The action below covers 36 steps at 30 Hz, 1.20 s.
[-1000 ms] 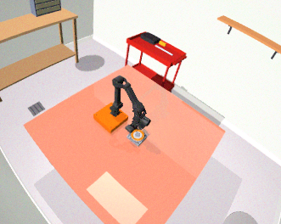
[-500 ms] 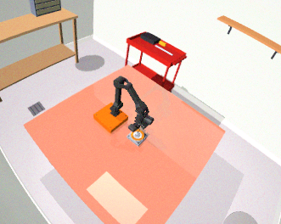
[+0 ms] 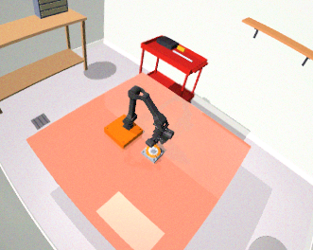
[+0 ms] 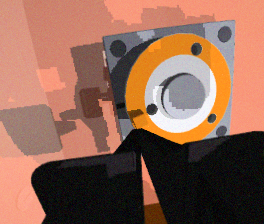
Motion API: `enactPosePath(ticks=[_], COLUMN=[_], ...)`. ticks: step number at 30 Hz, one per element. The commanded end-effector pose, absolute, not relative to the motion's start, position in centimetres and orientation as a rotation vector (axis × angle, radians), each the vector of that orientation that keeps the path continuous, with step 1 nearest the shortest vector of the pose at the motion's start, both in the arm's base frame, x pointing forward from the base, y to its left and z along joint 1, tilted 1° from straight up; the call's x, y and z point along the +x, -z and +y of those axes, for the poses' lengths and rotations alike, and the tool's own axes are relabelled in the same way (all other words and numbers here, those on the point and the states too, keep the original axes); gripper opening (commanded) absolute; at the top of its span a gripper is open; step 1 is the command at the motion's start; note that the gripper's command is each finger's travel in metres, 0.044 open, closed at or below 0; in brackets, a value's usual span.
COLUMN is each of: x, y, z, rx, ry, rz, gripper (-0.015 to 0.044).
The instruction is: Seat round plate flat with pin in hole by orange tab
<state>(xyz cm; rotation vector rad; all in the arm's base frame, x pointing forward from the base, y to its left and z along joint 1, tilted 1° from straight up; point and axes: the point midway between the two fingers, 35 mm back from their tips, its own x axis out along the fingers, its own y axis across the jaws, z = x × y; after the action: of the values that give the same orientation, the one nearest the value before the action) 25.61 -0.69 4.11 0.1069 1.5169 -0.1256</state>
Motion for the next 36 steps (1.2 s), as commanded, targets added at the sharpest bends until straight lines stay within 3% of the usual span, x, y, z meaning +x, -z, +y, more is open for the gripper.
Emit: enactPosePath(ticks=[1,36], x=[25.9,26.3], y=[-4.0,-7.5], z=[-0.5,-0.6], rx=[0.115,0.109], ry=[0.125,0.127], rz=[1.522,1.526], gripper=[0.0,0.0])
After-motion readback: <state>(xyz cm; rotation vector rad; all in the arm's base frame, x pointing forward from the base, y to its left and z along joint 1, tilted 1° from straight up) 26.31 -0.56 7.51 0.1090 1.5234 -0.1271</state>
